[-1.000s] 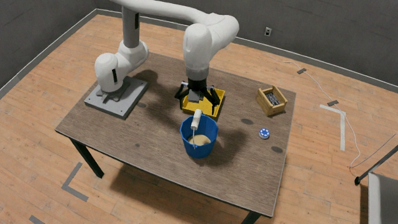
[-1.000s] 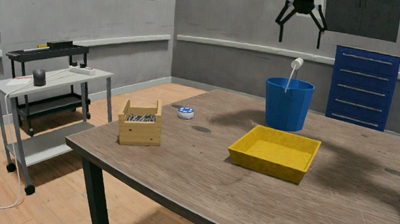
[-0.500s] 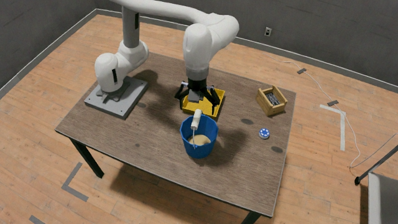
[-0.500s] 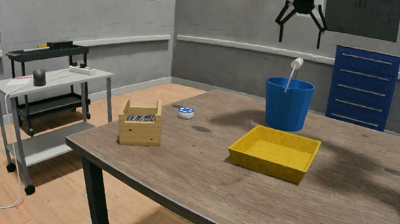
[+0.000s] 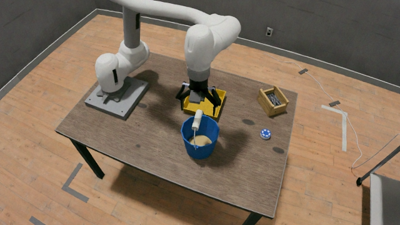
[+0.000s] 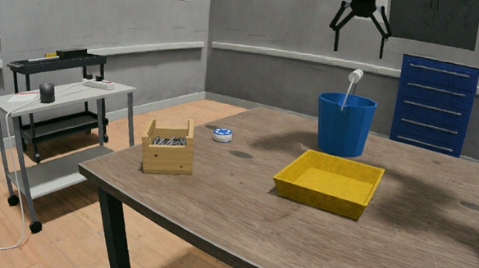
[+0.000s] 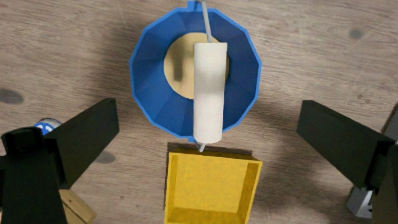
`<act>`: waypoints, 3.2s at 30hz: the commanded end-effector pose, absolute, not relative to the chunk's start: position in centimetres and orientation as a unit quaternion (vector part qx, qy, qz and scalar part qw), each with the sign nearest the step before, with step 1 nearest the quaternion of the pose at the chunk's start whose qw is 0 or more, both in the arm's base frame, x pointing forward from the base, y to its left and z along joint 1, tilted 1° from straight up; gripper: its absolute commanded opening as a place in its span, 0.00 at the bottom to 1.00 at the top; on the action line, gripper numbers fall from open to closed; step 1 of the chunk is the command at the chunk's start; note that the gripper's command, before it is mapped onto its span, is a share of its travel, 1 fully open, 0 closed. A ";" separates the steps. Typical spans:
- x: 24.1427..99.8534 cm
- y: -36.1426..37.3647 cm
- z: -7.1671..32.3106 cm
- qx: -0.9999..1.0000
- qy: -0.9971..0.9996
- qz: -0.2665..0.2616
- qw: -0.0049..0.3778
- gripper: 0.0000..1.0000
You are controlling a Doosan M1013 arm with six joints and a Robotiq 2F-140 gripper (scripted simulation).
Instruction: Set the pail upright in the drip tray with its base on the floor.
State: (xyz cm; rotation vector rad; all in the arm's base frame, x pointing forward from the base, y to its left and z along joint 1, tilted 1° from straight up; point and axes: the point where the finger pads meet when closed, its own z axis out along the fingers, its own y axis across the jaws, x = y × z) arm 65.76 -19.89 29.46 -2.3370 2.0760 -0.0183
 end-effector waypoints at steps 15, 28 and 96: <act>65.7 -19.9 26.9 -0.747 0.665 -0.003 0.005 1.00; 65.6 -19.9 24.0 -0.747 0.665 -0.003 0.005 1.00; 65.6 -20.0 21.7 -0.747 0.665 -0.003 0.005 0.10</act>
